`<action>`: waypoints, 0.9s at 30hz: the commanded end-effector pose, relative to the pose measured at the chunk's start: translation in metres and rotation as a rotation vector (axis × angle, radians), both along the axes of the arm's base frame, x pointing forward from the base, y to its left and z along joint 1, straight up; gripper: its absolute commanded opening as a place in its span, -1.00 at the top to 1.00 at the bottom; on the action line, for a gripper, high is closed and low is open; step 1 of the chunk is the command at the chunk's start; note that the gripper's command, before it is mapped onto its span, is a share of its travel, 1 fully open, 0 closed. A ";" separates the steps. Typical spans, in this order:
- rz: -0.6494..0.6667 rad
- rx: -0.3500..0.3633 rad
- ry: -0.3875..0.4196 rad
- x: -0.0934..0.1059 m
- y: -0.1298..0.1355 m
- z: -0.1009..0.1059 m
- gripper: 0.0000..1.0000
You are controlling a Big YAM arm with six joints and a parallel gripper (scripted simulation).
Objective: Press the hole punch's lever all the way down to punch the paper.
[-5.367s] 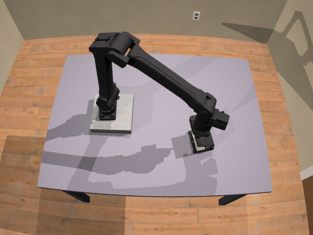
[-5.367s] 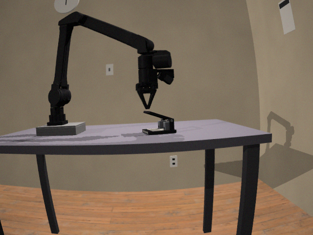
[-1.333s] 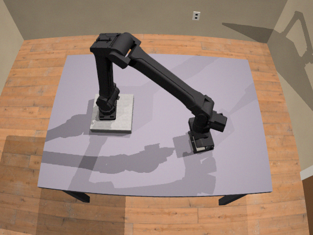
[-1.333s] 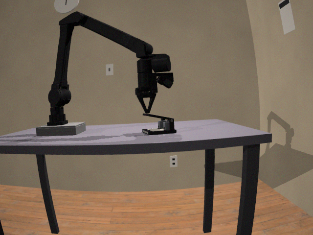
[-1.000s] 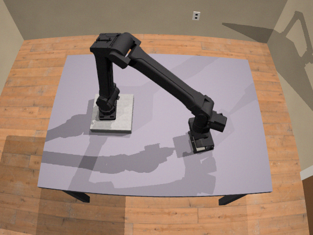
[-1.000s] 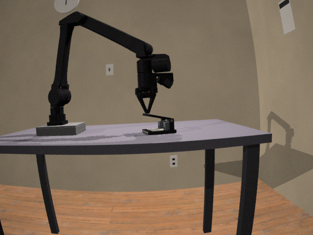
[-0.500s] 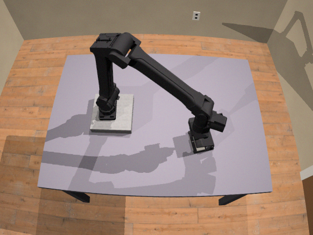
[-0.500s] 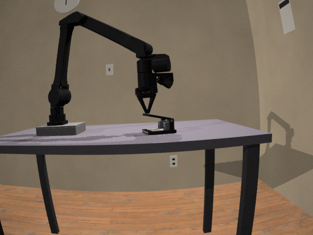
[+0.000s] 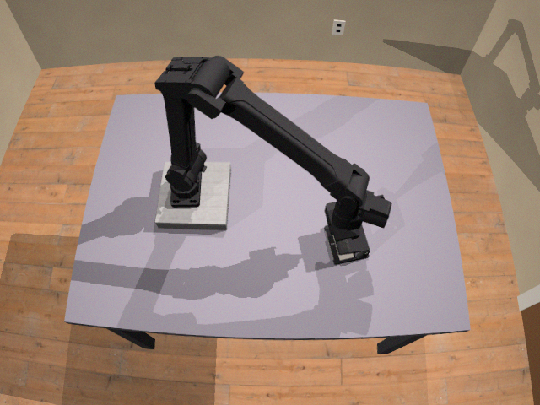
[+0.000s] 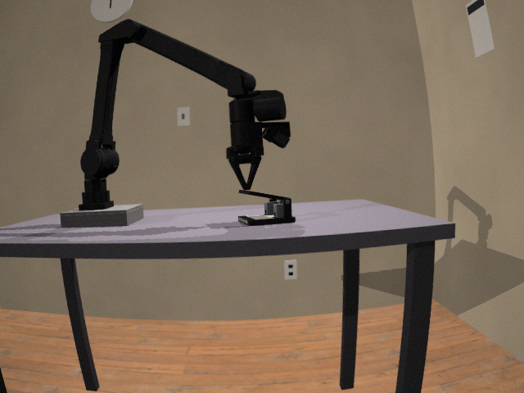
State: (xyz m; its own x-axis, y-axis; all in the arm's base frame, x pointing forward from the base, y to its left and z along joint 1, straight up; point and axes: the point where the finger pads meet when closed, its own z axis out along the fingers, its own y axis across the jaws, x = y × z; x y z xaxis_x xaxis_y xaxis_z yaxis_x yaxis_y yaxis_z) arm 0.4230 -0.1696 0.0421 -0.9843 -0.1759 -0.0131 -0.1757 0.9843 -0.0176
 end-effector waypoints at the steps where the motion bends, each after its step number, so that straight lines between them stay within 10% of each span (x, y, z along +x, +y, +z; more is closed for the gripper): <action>1: 0.005 0.011 0.020 -0.005 0.000 -0.020 1.00; 27: 0.006 0.012 0.020 -0.008 0.001 -0.030 1.00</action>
